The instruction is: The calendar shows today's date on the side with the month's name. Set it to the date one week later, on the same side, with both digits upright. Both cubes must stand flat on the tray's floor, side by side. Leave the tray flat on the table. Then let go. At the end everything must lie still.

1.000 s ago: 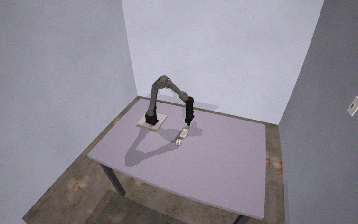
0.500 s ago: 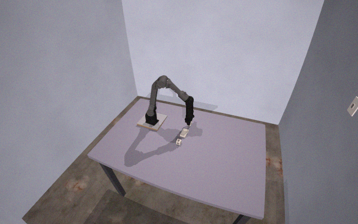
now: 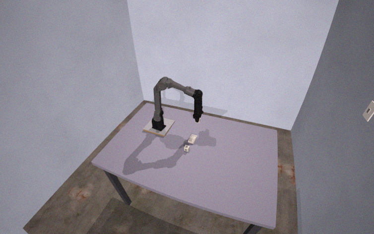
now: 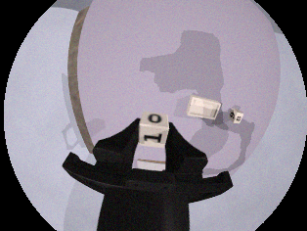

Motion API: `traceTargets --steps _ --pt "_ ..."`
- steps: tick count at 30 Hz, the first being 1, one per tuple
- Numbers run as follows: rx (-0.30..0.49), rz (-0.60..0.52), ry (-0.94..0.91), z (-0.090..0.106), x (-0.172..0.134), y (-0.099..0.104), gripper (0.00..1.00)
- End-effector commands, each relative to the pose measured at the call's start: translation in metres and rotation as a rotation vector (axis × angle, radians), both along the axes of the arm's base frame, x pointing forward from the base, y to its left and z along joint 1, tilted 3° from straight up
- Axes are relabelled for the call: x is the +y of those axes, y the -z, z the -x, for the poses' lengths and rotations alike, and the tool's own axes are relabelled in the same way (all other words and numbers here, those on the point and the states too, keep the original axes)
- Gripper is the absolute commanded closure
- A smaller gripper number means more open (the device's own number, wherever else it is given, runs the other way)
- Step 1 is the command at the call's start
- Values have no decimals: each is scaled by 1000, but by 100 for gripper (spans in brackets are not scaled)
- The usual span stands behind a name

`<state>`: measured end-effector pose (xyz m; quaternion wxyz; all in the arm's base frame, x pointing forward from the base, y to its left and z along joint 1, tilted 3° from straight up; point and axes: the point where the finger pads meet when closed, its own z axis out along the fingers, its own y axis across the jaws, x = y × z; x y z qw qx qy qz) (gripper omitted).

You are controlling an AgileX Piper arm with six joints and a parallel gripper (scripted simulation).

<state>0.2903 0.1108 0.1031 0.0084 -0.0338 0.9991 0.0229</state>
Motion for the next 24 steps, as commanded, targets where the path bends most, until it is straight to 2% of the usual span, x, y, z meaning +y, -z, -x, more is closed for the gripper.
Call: traceTargets --steps 1,4,13,16,18,21,24 --pt "-3 0 2 -1 0 0 63" --pt "-3 0 1 -1 -1 -6 63" --pt "0 2 1 -1 -2 -5 63" --pt "1 2 2 -4 -38 -8 63" --pt "1 2 2 -4 -38 -8 63" --pt "1 2 3 -4 -86 -11 63" --pt "1 1 6 -4 -93 -11 63"
